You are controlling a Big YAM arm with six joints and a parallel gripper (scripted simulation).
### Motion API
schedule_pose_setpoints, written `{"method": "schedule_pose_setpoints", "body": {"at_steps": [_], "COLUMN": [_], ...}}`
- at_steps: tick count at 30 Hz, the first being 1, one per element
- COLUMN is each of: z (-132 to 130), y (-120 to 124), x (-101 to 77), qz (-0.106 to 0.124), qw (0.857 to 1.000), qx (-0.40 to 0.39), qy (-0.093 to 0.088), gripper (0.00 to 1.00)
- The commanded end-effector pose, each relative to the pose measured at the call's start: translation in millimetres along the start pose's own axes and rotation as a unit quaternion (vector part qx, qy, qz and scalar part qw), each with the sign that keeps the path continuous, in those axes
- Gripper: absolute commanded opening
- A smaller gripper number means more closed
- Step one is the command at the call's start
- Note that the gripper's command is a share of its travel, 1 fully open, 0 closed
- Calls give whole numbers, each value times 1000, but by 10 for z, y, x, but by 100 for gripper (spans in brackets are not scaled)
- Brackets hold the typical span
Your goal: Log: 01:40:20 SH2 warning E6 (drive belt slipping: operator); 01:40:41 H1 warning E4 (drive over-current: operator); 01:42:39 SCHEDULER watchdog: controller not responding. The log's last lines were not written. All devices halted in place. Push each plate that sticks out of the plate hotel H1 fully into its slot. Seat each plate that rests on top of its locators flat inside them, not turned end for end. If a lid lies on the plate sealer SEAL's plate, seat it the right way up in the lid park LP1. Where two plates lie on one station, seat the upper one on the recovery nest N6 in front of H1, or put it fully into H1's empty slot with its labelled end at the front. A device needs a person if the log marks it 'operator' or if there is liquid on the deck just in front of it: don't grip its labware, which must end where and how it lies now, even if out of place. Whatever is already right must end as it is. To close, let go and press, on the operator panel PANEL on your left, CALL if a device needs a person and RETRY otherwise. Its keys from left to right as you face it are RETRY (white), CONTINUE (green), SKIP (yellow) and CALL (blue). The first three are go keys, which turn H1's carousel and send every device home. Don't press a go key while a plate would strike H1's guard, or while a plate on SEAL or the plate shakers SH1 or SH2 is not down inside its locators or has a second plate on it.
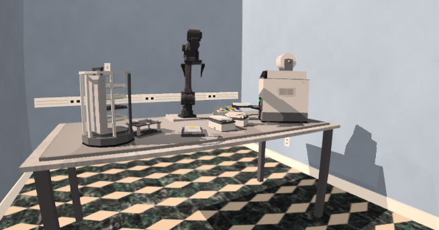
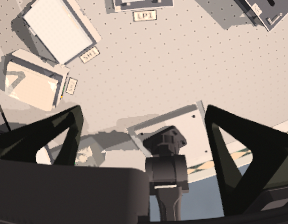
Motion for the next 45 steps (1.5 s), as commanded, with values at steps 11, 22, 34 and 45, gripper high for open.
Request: {"method": "schedule_pose_setpoints", "body": {"at_steps": [11,22,34,45], "z": [-266,-483,-777,-1111], "y": [-431,-638,-837,-926], "x": [-235,-232,-229,-227], "qz": [-32,-30,-30,-29], "qw": [999,1000,997,976], "qx": [-8,-8,69,214], "qy": [-5,-3,-3,-4], "gripper": [100,100,100,100]}}
Point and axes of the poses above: the point where the finger pads meet when closed, its own x axis out along the fingers, its own z axis across the jaws, y = z × x, the point moved 3 cm from there along -x, back along the fingers, and after that the axes turned 1 degree about x, right-handed, at the moved point
